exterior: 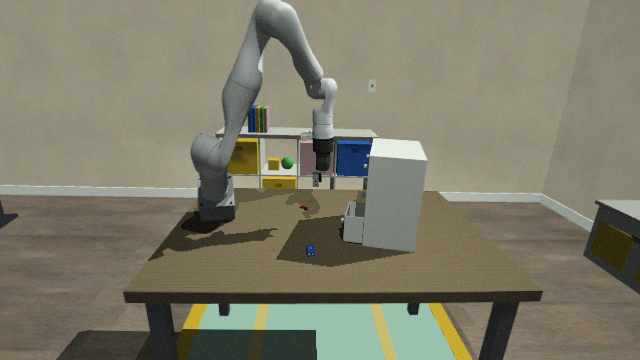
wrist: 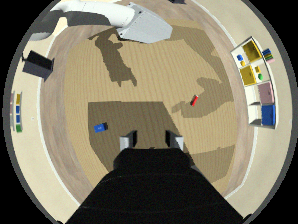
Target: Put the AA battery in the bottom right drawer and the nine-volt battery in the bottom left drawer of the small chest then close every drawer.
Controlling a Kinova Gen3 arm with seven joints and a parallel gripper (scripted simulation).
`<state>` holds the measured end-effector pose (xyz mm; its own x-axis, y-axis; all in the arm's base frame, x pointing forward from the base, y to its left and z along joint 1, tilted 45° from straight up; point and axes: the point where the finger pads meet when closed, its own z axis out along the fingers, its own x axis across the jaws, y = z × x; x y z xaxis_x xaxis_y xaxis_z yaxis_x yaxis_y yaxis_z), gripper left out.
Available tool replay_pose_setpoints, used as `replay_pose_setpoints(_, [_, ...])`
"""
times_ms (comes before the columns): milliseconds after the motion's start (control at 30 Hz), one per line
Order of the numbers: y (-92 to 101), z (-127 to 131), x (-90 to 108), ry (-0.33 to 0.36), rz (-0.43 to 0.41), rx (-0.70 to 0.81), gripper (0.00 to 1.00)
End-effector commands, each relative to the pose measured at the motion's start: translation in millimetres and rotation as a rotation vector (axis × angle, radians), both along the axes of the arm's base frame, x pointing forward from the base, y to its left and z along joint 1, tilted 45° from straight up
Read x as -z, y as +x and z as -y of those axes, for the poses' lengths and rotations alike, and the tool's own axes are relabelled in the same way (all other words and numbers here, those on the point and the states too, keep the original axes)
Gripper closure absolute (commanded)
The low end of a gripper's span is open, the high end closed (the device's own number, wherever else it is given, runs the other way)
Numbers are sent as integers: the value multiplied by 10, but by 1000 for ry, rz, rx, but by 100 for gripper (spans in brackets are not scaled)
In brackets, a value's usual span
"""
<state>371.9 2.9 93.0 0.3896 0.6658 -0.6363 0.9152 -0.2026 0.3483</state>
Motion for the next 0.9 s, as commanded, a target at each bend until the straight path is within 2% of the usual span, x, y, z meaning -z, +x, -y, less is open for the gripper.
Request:
replay_pose_setpoints(0, [20, 17, -10, 12, -5, 18, 0])
replay_pose_setpoints(867, [12, -2, -22, 34, -32, 39, 0])
